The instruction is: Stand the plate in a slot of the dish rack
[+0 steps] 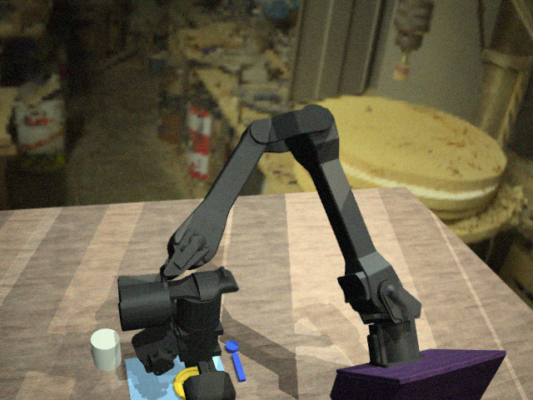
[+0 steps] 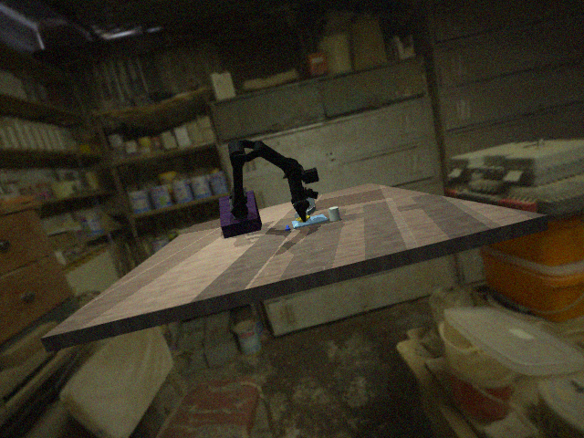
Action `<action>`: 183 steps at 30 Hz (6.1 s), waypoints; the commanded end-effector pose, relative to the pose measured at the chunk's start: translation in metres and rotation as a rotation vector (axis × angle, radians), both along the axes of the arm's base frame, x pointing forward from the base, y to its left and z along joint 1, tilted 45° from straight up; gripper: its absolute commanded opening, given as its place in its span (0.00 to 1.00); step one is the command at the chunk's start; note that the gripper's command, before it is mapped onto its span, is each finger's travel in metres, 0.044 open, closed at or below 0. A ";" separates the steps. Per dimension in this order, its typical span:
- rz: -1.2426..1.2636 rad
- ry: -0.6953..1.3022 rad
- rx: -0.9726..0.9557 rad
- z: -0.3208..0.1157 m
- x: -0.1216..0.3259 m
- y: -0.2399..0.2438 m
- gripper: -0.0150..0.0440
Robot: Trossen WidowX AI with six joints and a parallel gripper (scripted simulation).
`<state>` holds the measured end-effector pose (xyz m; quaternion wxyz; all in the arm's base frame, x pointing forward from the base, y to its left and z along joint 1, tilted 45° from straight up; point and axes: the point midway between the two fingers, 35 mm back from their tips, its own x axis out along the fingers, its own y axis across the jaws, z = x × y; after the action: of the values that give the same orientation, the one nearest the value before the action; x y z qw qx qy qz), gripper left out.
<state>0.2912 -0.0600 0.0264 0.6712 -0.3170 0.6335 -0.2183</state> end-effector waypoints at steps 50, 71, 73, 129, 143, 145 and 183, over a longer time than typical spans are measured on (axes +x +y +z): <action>-0.009 -0.008 0.005 0.113 -0.002 0.132 0.25; -0.346 -0.332 0.055 0.061 -0.042 0.179 0.25; -0.346 -0.330 0.056 0.061 -0.042 0.179 0.25; 0.309 0.371 0.886 -0.047 -0.044 0.125 0.25; 0.653 0.287 1.041 -0.055 -0.039 0.114 0.25; 0.705 0.267 1.053 -0.056 -0.038 0.113 0.25; 1.547 -0.199 0.844 -0.045 -0.034 0.081 0.25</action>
<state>0.2587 0.0208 -0.0187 0.7441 -0.3575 0.2178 0.5206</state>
